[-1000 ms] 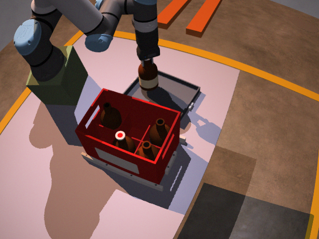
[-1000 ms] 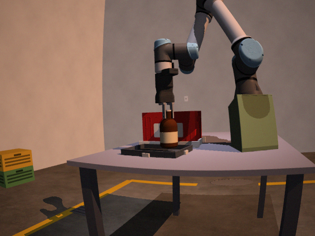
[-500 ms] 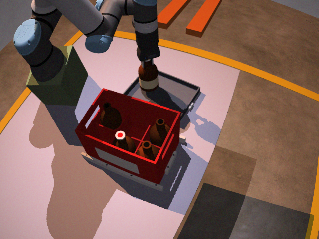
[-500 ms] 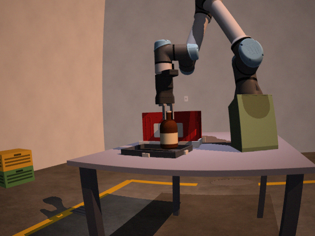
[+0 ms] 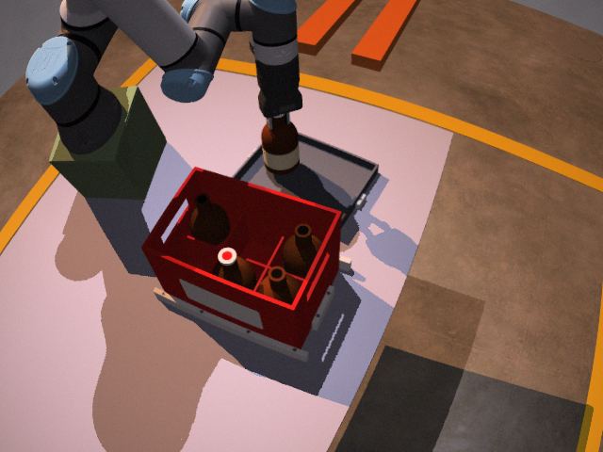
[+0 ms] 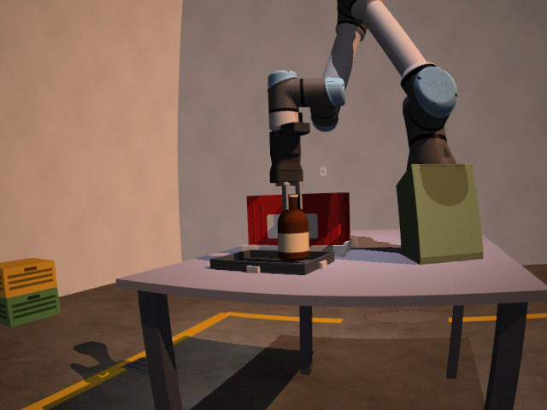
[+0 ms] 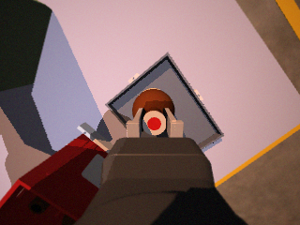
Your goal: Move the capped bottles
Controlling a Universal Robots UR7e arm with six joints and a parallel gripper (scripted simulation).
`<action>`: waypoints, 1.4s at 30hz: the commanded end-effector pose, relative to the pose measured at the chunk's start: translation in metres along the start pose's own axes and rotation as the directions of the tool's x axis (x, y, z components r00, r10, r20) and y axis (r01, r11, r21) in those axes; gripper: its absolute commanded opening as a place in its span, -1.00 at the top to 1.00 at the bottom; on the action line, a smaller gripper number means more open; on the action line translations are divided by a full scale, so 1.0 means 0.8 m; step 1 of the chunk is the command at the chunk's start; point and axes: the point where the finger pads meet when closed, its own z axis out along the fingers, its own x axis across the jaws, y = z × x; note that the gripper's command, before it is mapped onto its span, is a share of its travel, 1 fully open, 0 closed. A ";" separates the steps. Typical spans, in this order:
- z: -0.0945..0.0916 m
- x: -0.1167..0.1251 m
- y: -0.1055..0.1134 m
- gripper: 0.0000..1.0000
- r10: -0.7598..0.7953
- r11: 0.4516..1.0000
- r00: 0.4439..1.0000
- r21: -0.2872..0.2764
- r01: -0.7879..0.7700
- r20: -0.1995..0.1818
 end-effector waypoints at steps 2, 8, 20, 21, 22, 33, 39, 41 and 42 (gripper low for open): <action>0.002 0.000 0.000 1.00 0.000 1.000 1.000 -0.001 0.000 -0.001; 0.003 0.000 0.000 1.00 0.000 1.000 1.000 -0.001 0.000 -0.001; 0.009 0.000 0.000 1.00 0.000 1.000 1.000 -0.001 0.000 -0.001; 0.010 0.000 0.000 1.00 0.000 1.000 1.000 -0.001 0.000 -0.001; 0.010 0.000 0.000 1.00 0.000 1.000 1.000 -0.001 0.000 -0.001; 0.012 0.000 0.000 1.00 0.000 1.000 1.000 -0.001 0.000 -0.001; 0.014 0.000 0.000 1.00 0.000 1.000 1.000 -0.001 0.000 -0.001; 0.013 0.000 0.000 -1.00 0.000 1.000 1.000 -0.001 0.000 -0.001; 0.013 0.000 0.000 -1.00 0.000 1.000 1.000 -0.001 0.000 -0.001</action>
